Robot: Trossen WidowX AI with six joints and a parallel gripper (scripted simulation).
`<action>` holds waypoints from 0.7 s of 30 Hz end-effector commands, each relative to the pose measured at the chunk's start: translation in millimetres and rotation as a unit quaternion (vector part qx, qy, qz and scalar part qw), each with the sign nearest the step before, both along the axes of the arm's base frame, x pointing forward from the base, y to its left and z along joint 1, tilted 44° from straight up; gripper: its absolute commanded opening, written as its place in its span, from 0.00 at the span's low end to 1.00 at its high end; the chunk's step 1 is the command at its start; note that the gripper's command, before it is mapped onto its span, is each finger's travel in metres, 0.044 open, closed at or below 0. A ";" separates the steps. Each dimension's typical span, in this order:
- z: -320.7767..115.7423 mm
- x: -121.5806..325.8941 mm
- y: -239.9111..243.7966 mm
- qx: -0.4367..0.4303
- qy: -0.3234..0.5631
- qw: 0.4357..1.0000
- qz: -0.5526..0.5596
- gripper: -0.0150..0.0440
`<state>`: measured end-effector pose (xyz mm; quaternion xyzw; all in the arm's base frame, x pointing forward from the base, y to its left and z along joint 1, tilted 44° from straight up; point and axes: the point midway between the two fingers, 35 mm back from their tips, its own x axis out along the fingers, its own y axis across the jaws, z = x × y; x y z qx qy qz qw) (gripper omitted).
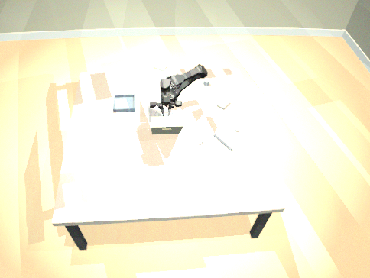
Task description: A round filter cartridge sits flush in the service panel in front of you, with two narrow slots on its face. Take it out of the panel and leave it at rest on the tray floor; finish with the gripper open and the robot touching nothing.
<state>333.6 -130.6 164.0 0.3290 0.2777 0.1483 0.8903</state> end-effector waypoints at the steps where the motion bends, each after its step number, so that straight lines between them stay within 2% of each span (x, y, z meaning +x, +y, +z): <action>1: -0.3 0.1 -0.2 0.000 0.002 1.000 -0.001 0.41; 21: -1.0 3.3 1.2 0.000 0.001 1.000 -0.001 0.41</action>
